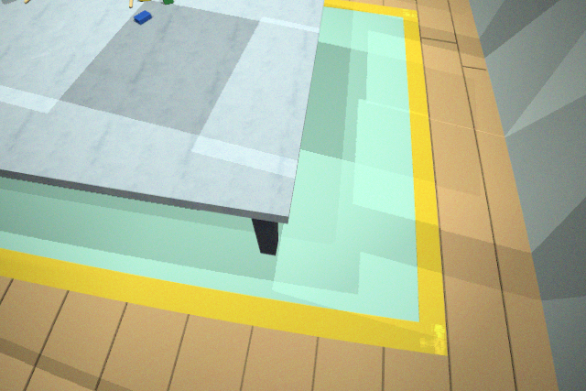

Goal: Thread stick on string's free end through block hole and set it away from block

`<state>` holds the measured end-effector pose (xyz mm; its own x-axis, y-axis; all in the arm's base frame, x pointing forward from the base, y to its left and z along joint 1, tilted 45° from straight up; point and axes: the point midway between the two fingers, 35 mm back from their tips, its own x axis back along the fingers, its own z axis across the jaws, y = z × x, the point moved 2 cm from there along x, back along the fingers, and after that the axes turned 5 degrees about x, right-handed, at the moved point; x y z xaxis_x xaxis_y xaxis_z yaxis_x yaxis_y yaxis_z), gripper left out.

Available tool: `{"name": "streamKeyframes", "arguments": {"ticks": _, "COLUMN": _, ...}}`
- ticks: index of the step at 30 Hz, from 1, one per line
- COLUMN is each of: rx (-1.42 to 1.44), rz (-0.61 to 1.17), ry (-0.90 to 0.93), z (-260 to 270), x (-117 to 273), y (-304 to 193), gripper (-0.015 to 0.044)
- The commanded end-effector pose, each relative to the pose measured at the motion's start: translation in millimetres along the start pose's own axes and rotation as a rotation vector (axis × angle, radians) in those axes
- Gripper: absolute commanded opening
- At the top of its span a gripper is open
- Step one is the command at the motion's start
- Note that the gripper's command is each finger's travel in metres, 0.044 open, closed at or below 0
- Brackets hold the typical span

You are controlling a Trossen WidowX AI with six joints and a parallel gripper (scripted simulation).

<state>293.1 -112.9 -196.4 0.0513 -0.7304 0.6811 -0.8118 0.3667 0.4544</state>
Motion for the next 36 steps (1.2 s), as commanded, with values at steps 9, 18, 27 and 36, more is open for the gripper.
{"name": "streamKeyframes", "arguments": {"ticks": 9, "rx": 0.001, "rz": 0.004, "ry": 0.002, "z": -0.2, "x": 2.5, "y": -15.7, "gripper": 0.0000}}
{"name": "streamKeyframes", "arguments": {"ticks": 18, "rx": 0.002, "rz": 0.004, "ry": 0.003, "z": 0.5, "x": 3.6, "y": -26.8, "gripper": 0.0000}}
{"name": "streamKeyframes", "arguments": {"ticks": 27, "rx": 0.003, "rz": 0.007, "ry": 0.004, "z": 1.4, "x": 4.6, "y": -37.9, "gripper": 0.0000}}
{"name": "streamKeyframes", "arguments": {"ticks": 36, "rx": 0.003, "rz": 0.006, "ry": 0.005, "z": 2.0, "x": 5.7, "y": -49.1, "gripper": 0.0000}}
